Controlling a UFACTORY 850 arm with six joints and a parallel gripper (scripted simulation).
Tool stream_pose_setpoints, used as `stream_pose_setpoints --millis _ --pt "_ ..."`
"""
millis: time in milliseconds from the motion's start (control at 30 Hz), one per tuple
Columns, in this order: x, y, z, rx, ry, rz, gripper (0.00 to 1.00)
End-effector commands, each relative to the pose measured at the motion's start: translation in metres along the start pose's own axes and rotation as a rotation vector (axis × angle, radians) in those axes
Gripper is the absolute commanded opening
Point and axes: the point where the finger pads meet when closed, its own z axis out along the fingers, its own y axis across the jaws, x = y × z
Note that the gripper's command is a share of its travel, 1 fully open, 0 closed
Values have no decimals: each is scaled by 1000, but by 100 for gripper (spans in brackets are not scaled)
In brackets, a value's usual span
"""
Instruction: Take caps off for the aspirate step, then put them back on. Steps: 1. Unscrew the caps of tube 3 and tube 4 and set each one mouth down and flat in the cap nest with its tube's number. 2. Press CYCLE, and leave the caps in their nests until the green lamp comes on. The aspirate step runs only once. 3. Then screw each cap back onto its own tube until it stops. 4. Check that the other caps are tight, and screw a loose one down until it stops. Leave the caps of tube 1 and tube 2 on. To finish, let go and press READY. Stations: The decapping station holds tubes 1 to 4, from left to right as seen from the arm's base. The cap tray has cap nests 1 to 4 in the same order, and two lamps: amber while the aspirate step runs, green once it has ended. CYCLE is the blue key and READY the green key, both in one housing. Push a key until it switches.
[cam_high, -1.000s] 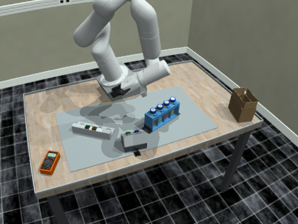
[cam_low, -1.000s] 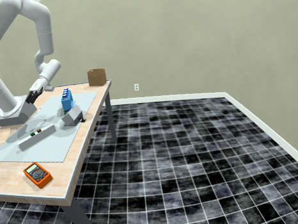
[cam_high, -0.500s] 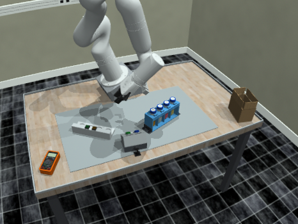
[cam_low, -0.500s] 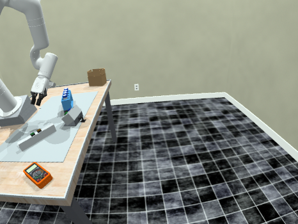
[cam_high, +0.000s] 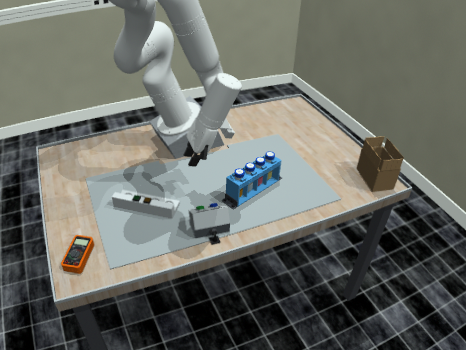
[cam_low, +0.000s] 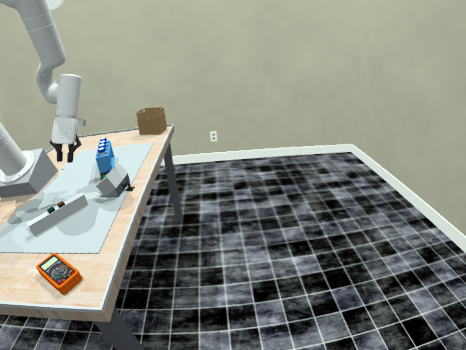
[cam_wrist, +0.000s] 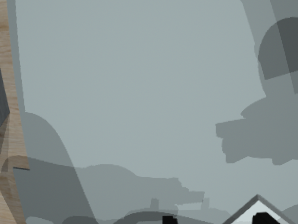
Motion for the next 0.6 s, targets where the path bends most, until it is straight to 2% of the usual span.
stream_pose_setpoints --millis 0,67,133,267,333,567 --pt "4 12 -7 -56 117 -100 46" --pt "5 17 -12 -87 159 -142 46" --pt "5 17 -12 -87 159 -142 46" --pt "7 25 -22 -155 236 -226 46" --pt "9 32 -33 -174 254 -248 46" --pt "9 32 -33 -236 311 -318 46"
